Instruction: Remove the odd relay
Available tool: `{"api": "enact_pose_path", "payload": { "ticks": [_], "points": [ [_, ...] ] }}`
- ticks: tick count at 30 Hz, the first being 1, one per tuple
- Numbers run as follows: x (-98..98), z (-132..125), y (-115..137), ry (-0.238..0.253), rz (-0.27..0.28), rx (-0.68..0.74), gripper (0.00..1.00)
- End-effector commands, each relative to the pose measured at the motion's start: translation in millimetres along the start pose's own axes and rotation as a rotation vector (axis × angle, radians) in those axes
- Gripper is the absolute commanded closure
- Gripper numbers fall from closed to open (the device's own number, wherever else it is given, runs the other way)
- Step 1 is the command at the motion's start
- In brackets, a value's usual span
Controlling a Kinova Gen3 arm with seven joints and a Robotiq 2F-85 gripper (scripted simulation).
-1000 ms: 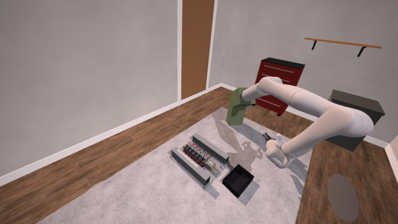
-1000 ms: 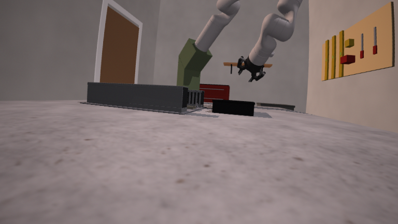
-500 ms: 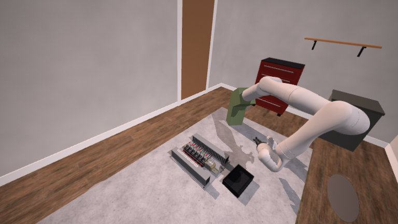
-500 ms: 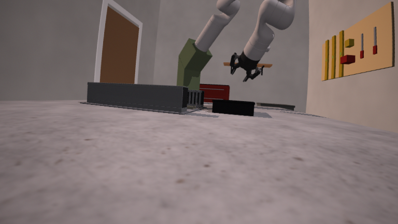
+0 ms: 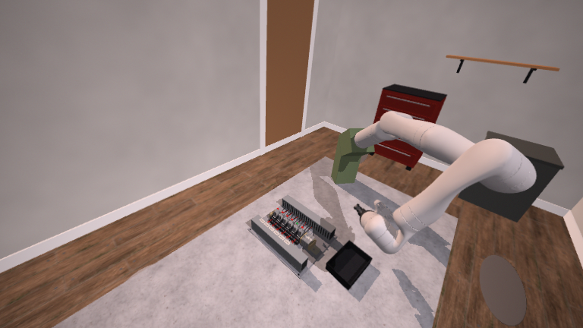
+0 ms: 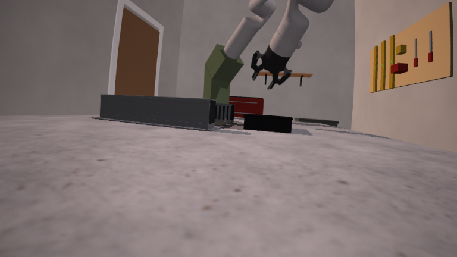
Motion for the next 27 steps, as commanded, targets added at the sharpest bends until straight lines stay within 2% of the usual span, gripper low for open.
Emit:
{"api": "enact_pose_path", "payload": {
  "ticks": [1,23,27],
  "points": [
    [-17.3,-19.3,-12.2,0.013,-0.034,-0.010,0.39],
    [-87.1,-109.2,-51.0,0.127,-0.177,-0.028,0.39],
    [-92.7,-116.7,-52.9,0.138,-0.188,-0.028,0.39]
  ]
}}
Point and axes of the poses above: the point where the finger pads meet when closed, its own x axis out along the fingers, its own z axis across the jaws, y = z × x, the point moved 9 cm from there along -x, back along the fingers, and after that the axes turned 8 degrees about -x, right-handed, at the moved point
